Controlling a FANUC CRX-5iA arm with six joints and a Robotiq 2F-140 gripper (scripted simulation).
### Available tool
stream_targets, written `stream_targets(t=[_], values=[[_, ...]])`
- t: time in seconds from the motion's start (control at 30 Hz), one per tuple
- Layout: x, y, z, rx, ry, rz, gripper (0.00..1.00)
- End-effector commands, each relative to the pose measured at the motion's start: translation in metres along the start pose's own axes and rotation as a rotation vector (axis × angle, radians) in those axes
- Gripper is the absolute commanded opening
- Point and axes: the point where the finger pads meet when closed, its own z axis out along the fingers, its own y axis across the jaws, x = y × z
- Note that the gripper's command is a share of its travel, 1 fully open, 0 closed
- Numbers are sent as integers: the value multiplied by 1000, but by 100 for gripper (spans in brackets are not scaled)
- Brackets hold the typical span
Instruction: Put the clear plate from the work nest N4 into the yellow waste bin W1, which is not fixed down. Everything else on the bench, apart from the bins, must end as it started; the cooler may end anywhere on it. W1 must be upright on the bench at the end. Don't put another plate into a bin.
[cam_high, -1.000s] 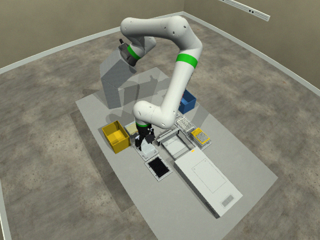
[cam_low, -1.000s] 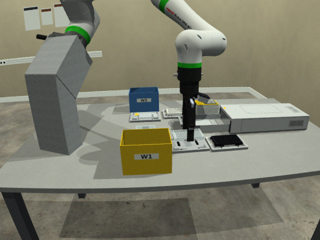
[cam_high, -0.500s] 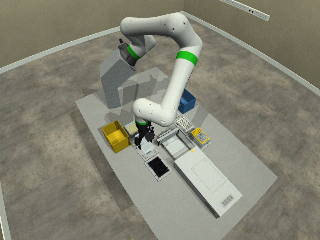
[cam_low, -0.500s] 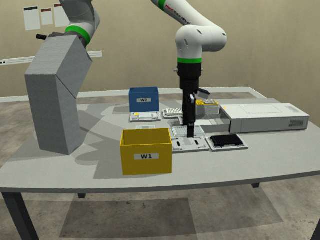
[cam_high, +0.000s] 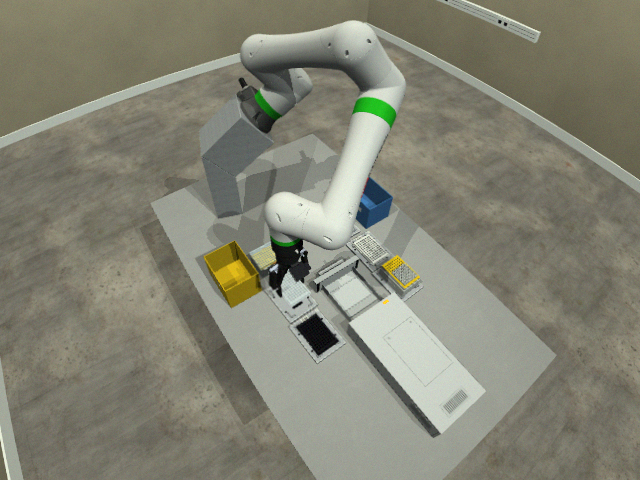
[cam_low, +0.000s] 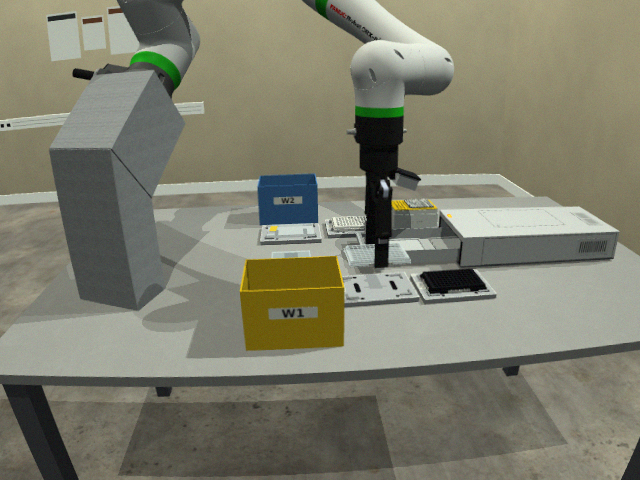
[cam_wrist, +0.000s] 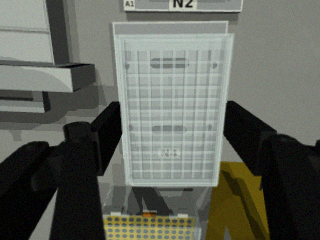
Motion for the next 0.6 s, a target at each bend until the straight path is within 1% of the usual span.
stream_targets(t=[0.0, 0.57], values=[[1, 1, -6, -1, 1, 0, 10], [1, 1, -26, -1, 1, 0, 10]])
